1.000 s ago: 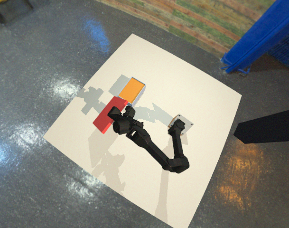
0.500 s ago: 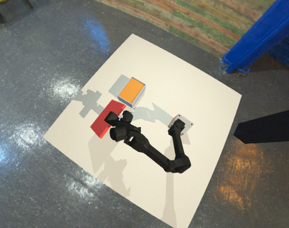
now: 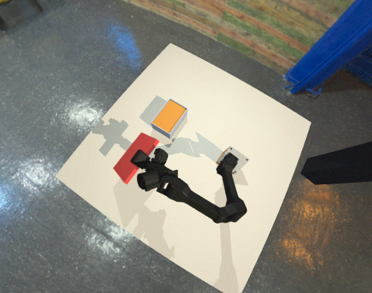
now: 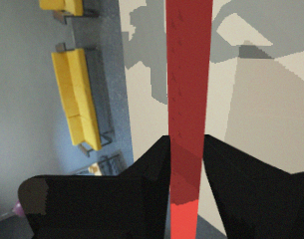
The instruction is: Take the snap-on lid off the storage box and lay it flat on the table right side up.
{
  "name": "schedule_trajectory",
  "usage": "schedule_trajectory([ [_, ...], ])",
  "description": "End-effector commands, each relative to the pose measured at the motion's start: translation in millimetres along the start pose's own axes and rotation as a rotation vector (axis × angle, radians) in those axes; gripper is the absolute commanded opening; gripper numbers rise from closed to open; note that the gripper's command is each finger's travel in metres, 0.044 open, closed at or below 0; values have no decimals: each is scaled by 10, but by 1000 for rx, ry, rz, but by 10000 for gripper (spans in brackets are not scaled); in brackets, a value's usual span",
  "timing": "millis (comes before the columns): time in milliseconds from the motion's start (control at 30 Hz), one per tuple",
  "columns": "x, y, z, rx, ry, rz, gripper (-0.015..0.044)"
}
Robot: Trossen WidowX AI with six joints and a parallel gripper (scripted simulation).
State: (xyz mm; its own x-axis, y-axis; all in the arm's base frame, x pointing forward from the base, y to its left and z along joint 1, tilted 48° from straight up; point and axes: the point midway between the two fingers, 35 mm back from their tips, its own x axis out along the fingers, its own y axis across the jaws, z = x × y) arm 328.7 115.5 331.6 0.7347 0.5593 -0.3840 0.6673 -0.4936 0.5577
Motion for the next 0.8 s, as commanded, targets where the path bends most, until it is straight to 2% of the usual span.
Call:
schedule_trajectory([
  [0,-26,35,-84,4,-3,15,0],
  [267,-42,26,-239,4,-1,16,0],
  [767,45,-89,-197,4,0,17,0],
])
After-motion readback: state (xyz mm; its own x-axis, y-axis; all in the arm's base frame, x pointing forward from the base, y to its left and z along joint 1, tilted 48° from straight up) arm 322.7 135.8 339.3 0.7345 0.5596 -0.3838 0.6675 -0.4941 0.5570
